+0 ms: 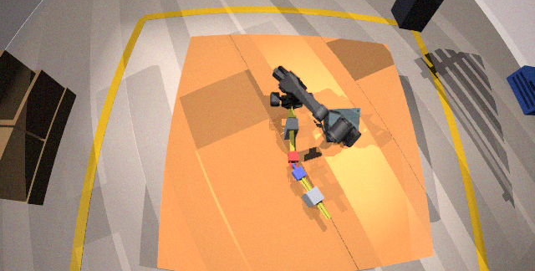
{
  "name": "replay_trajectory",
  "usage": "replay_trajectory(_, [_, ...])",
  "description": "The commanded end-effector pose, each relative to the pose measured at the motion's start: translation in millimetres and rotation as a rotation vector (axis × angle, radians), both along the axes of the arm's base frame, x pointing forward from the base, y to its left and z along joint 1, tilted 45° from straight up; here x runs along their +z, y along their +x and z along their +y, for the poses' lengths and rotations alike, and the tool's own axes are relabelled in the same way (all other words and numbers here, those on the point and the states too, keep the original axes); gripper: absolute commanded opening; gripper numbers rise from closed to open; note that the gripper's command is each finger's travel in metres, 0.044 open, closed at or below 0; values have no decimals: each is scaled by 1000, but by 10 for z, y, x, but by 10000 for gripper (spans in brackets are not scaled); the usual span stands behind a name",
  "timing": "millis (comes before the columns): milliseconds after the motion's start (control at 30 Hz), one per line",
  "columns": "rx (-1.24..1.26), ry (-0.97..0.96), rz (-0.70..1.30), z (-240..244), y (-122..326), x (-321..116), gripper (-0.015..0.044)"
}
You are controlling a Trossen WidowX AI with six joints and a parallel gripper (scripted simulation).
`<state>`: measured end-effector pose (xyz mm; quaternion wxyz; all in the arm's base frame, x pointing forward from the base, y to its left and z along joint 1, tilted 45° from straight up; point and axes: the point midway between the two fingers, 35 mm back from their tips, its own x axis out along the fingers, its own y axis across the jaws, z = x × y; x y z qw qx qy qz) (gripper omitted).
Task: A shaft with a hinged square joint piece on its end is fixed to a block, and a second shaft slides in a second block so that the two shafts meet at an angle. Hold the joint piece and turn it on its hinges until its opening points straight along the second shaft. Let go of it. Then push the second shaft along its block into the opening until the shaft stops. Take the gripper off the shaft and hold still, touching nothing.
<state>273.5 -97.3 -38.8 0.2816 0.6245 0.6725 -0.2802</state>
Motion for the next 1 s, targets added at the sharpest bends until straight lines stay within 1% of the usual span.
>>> replay_trajectory(0, [-5,6,-1,63,-6,44,0])
replay_trajectory(467, [0,0,0,52,-1,48,0])
replay_trajectory(533, [0,0,0,52,-1,48,52])
replay_trajectory(567, [0,0,0,52,-1,48,67])
replay_trajectory(733, [0,0,0,52,-1,48,67])
replay_trajectory(967, [0,0,0,52,-1,48,251])
